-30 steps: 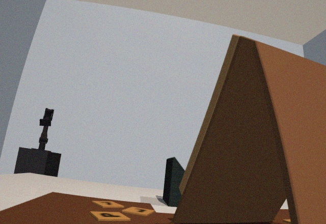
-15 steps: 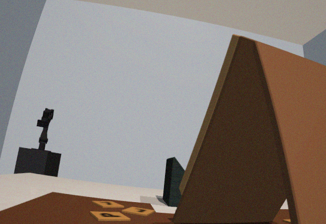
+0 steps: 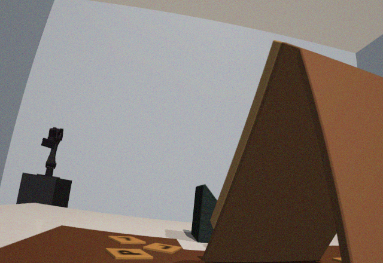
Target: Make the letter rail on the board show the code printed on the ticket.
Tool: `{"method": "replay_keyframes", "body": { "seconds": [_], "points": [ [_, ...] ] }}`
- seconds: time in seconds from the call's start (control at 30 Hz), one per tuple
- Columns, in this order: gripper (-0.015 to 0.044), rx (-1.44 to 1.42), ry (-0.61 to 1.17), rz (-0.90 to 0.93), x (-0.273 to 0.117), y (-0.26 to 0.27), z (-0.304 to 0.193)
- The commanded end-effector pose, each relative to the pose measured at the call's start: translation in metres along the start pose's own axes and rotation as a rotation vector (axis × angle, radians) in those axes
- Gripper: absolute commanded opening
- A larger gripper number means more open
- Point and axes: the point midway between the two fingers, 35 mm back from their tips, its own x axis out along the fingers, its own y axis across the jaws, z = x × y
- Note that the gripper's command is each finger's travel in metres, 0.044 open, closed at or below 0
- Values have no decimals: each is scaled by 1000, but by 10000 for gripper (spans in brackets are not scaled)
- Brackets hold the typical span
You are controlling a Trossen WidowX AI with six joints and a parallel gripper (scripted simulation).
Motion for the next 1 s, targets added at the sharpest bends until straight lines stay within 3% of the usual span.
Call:
{"method": "replay_keyframes", "body": {
  "seconds": [0.0, 0.97],
  "points": [
    [0, -1, 2, 1, 0, -3, -1],
    [0, -1, 2, 1, 0, -24, -2]
  ]
}}
